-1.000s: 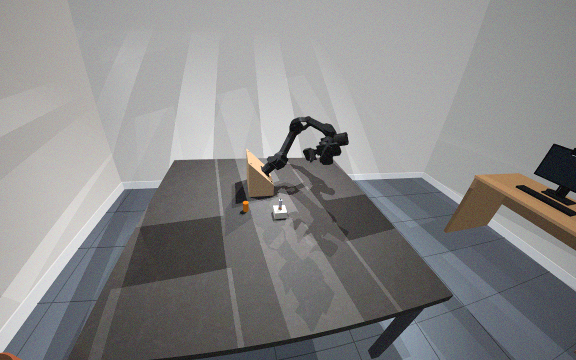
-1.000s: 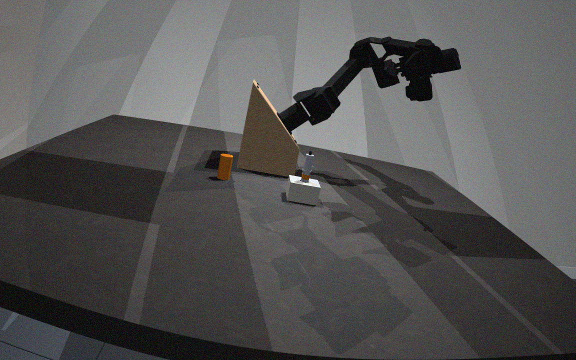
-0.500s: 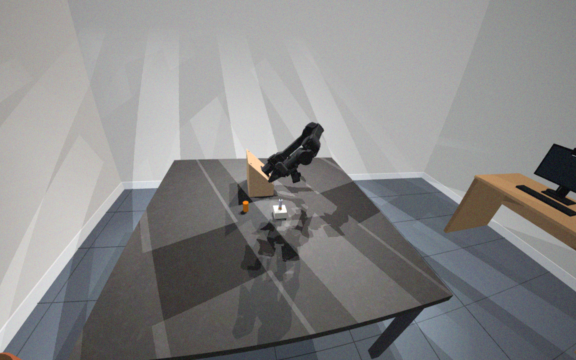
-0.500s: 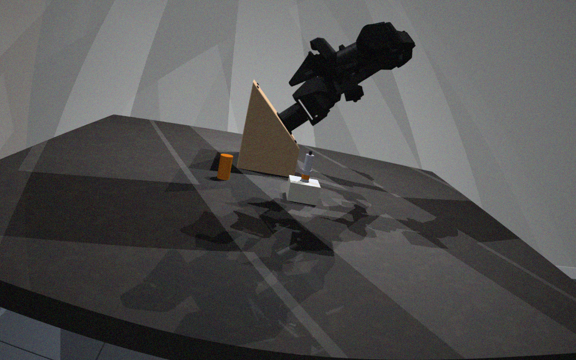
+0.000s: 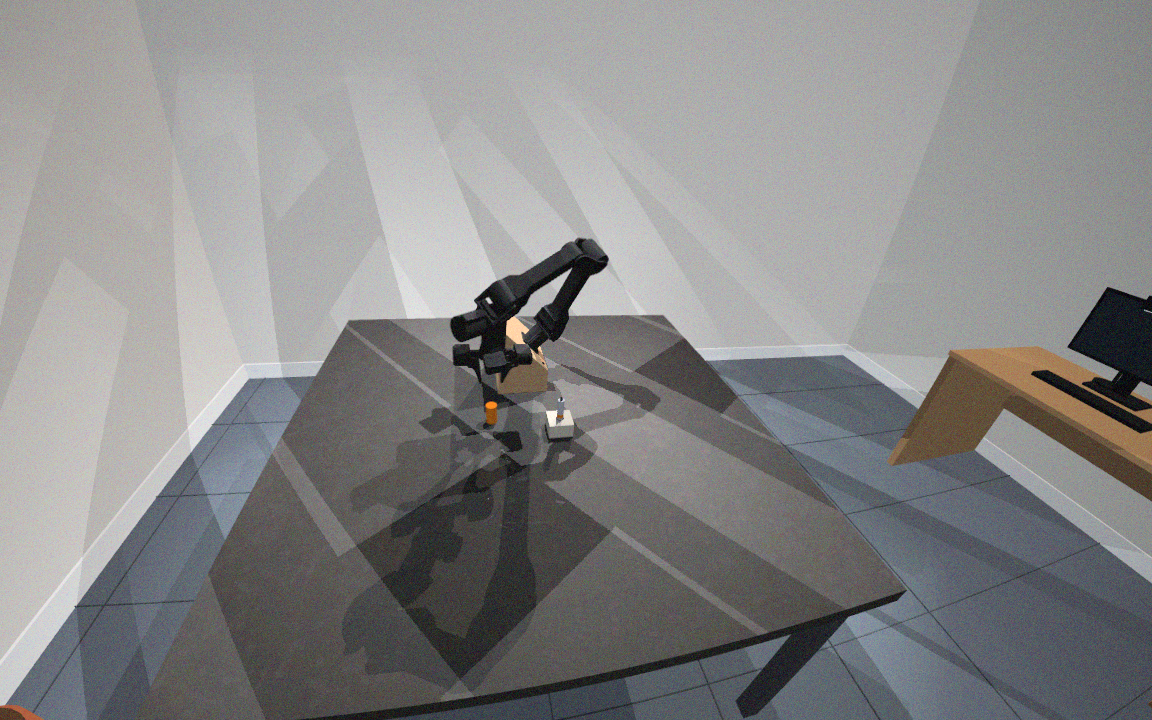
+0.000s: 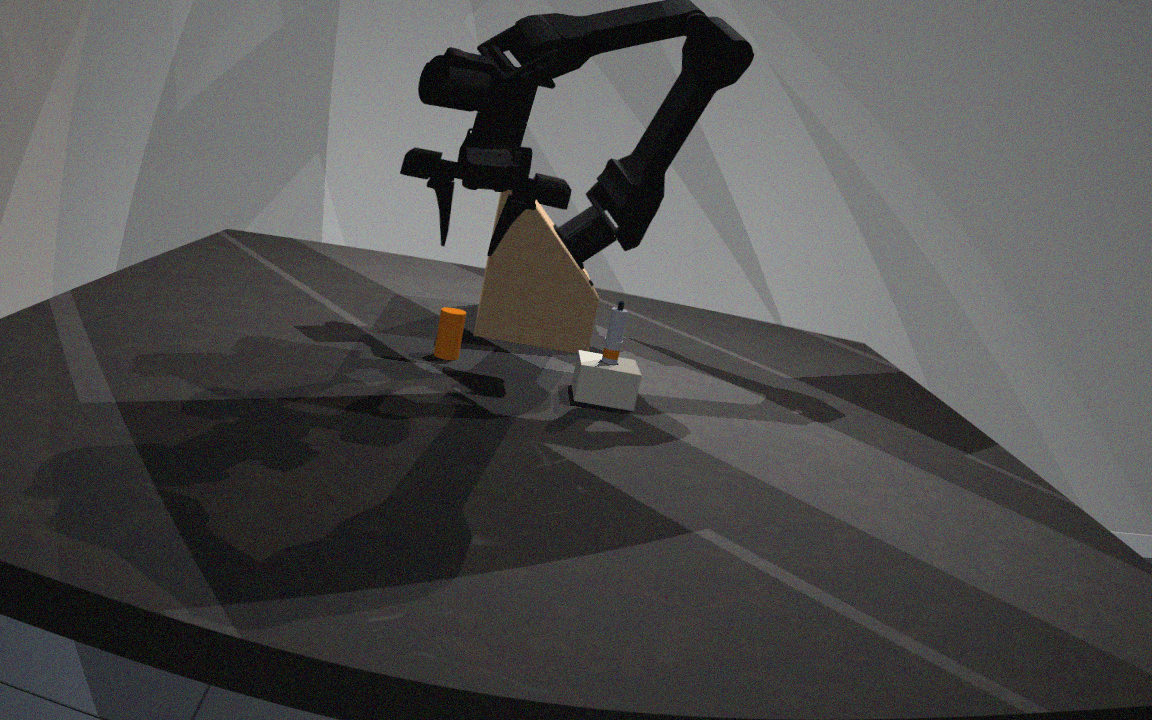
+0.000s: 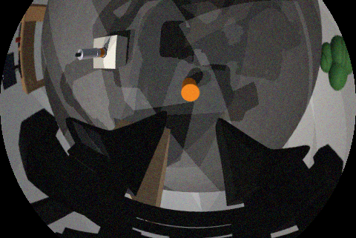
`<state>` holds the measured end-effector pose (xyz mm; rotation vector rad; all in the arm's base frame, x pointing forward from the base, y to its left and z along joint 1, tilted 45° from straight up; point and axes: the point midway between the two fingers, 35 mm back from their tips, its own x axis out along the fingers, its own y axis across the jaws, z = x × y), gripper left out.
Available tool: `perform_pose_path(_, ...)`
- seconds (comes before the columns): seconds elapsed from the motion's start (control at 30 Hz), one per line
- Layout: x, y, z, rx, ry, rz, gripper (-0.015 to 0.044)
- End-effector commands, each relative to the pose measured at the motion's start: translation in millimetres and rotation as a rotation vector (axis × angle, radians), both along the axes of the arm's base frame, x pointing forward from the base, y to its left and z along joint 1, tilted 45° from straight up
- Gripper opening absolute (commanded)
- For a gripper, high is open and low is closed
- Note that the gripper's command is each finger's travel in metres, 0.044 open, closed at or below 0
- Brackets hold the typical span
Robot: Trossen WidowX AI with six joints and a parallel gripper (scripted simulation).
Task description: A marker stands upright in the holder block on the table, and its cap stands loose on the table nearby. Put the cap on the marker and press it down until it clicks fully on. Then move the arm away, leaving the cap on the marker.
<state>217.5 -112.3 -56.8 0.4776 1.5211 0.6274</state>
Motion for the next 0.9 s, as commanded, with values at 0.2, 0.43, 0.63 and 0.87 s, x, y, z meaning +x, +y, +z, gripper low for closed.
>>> perform_pose_path(0.2, -1, -1, -7, 0.067, 0.023, -0.095, 0.0246)
perform_pose_path(0.43, -3, 25, -30, 0.069, 0.022, -0.095, 0.0246)
perform_pose_path(0.63, -1, 35, -40, 0.07, 0.022, -0.095, 0.0246)
perform_pose_path(0.87, -1, 39, -44, 0.07, 0.022, -0.095, 0.0246)
